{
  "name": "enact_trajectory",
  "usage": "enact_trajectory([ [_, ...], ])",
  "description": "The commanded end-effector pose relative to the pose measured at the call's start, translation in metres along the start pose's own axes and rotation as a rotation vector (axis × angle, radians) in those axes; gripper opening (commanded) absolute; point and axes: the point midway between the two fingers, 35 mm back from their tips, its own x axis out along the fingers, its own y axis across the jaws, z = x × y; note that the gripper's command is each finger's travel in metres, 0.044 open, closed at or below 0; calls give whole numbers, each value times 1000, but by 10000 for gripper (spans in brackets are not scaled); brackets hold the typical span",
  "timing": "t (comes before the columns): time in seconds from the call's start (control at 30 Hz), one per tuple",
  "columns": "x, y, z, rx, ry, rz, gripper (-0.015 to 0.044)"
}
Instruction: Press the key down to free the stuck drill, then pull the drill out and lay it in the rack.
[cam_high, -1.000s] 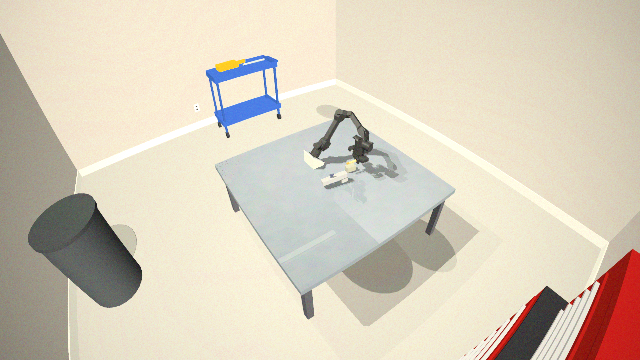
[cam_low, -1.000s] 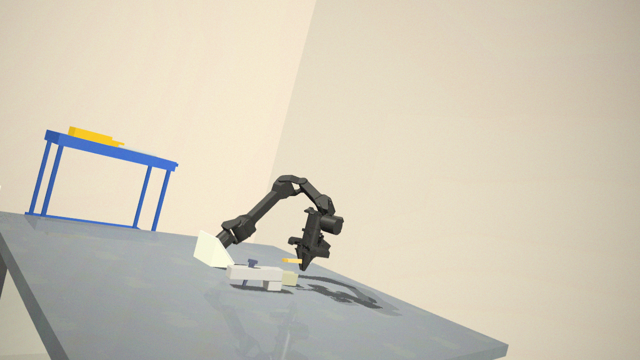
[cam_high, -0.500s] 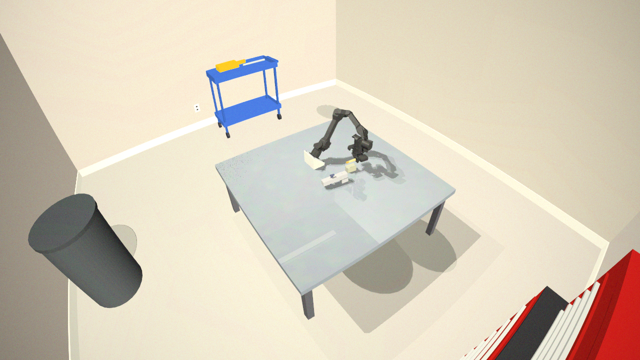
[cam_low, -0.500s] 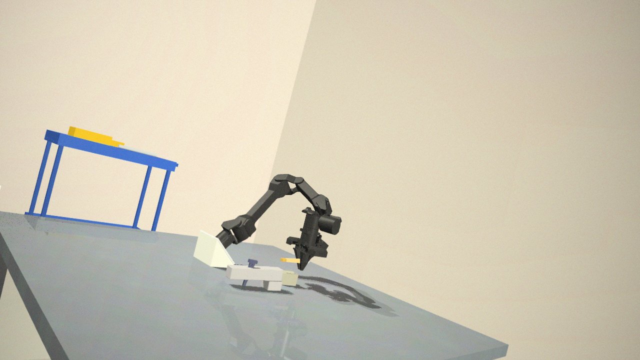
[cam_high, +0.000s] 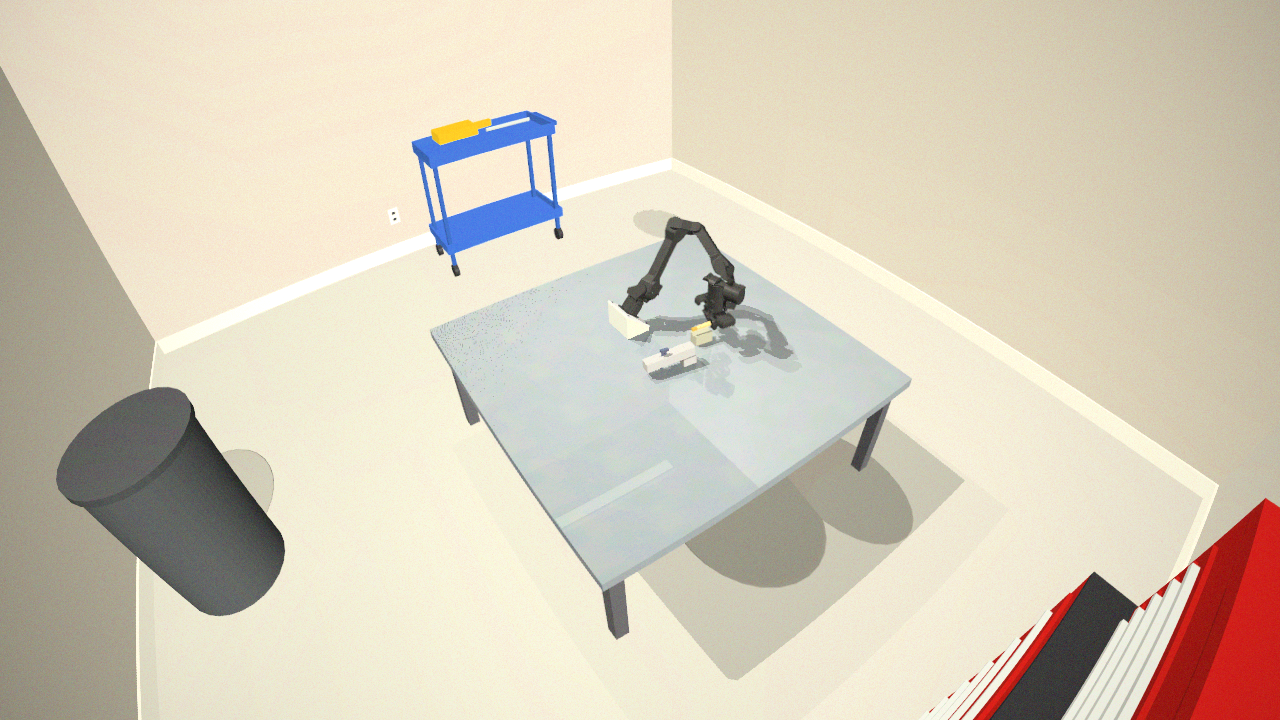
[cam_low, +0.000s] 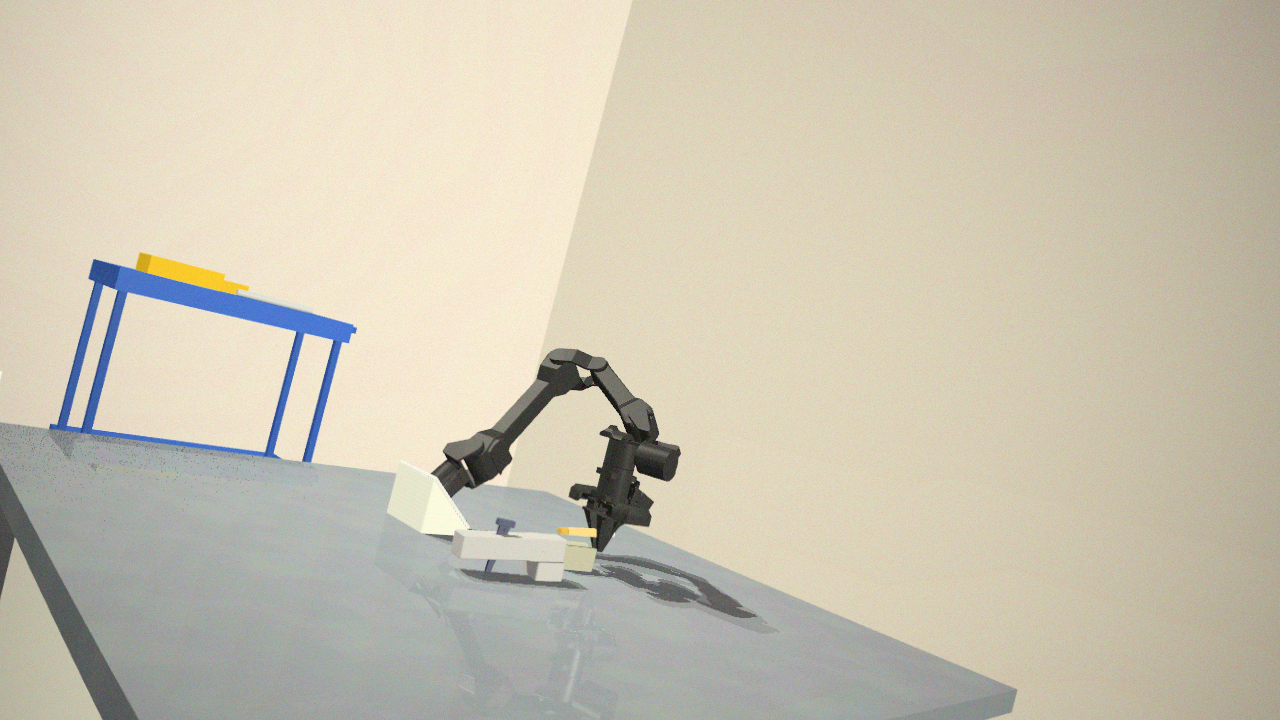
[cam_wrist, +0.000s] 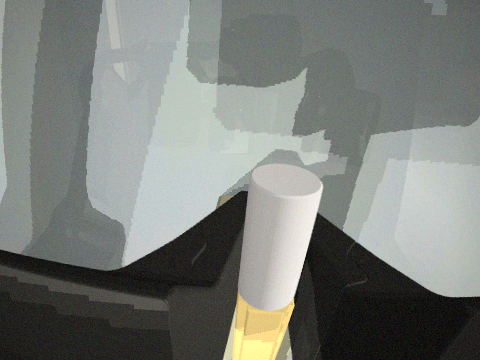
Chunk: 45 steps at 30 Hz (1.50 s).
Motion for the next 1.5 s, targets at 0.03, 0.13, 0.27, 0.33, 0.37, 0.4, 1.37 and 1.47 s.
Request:
enact_trajectory([
  [0.03,5,0,-1,5,3,-3,0],
  [0.13,9,0,0,5,3,-3,0],
  [0.27,14,0,0,5,3,-3,0],
  [0.33,16,0,0,5,3,-3,0],
  [0.37,18,0,0,5,3,-3,0],
  [0.4,19,0,0,5,3,-3,0],
  [1.37,0,0,1,5,3,-3,440],
  [1.47,-12,0,0,5,4,-3,440],
])
